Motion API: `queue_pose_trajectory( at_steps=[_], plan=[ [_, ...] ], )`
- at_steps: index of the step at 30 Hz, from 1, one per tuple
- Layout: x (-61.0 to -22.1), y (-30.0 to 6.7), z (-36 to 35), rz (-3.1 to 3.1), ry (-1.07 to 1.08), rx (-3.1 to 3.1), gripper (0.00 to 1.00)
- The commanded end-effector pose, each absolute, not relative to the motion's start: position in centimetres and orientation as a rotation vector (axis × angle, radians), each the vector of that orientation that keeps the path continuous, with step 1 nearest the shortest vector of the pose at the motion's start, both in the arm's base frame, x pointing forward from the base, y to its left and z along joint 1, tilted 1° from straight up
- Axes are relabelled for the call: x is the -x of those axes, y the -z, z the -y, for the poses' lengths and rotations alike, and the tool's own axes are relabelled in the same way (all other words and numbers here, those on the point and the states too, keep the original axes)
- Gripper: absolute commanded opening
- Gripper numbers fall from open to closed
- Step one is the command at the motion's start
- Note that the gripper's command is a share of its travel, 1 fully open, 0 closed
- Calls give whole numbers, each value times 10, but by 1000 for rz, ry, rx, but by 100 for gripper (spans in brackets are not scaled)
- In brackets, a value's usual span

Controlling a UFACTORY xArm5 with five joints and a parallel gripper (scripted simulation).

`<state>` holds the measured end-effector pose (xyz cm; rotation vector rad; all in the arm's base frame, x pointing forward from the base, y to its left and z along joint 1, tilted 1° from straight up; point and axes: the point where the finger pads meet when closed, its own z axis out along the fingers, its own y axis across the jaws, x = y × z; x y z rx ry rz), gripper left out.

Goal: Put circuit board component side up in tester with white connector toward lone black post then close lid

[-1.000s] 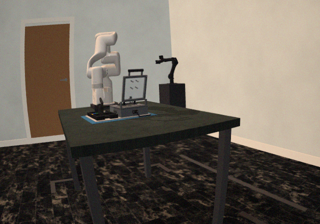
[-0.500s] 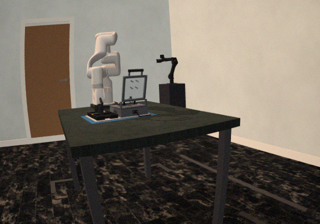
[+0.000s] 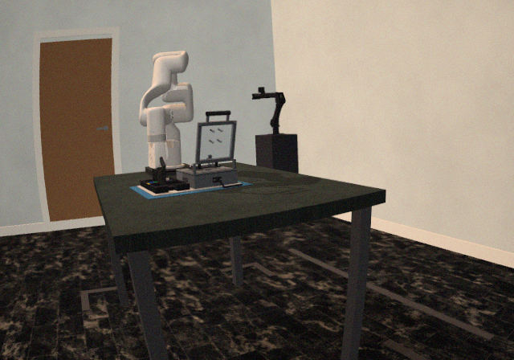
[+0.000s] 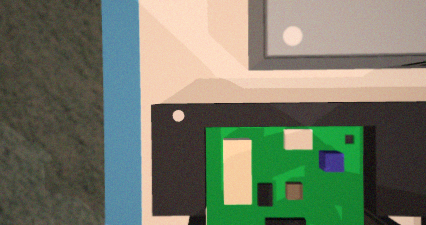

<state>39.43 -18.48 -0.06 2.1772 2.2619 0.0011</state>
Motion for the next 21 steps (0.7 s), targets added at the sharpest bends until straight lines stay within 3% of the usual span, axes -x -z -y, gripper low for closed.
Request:
queue_pose_trajectory(
  at_steps=[1,21],
  plan=[
    [-396,-1,185,-2259,-3,-2175,85],
    [-396,-1,185,-2259,-3,-2175,82]
  ],
)
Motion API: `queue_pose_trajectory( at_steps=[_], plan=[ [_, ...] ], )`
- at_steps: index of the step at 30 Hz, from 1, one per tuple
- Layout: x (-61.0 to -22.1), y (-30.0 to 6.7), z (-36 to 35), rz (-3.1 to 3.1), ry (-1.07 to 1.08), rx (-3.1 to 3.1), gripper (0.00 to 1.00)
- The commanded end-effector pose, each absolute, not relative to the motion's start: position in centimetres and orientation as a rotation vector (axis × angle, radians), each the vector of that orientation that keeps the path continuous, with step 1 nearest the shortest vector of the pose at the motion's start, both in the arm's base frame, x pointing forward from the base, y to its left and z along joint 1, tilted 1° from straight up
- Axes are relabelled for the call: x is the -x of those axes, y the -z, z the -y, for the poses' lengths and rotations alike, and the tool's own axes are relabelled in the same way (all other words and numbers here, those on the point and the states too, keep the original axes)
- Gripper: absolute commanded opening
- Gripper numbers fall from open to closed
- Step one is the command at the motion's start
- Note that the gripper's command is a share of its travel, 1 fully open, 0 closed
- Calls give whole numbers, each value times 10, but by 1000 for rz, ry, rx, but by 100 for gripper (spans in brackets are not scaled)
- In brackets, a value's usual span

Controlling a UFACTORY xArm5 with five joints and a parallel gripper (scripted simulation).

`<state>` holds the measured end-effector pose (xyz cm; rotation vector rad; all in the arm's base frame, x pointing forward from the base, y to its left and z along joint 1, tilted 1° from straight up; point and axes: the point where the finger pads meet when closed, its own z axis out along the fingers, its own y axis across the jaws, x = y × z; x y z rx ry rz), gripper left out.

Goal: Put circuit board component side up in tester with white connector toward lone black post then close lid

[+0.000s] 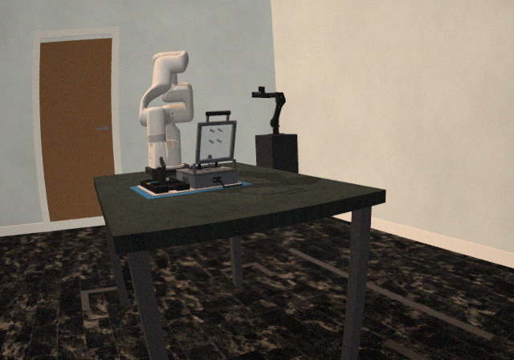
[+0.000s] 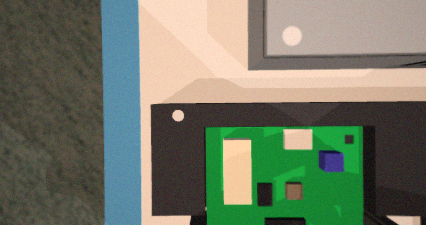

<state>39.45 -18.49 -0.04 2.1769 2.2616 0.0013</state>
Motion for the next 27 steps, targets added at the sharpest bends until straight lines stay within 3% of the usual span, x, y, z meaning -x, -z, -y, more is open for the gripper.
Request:
queue_pose_trajectory(
  at_steps=[1,27],
  plan=[
    [-396,-1,185,-2259,-3,-2175,82],
    [-396,-1,185,-2259,-3,-2175,79]
  ],
)
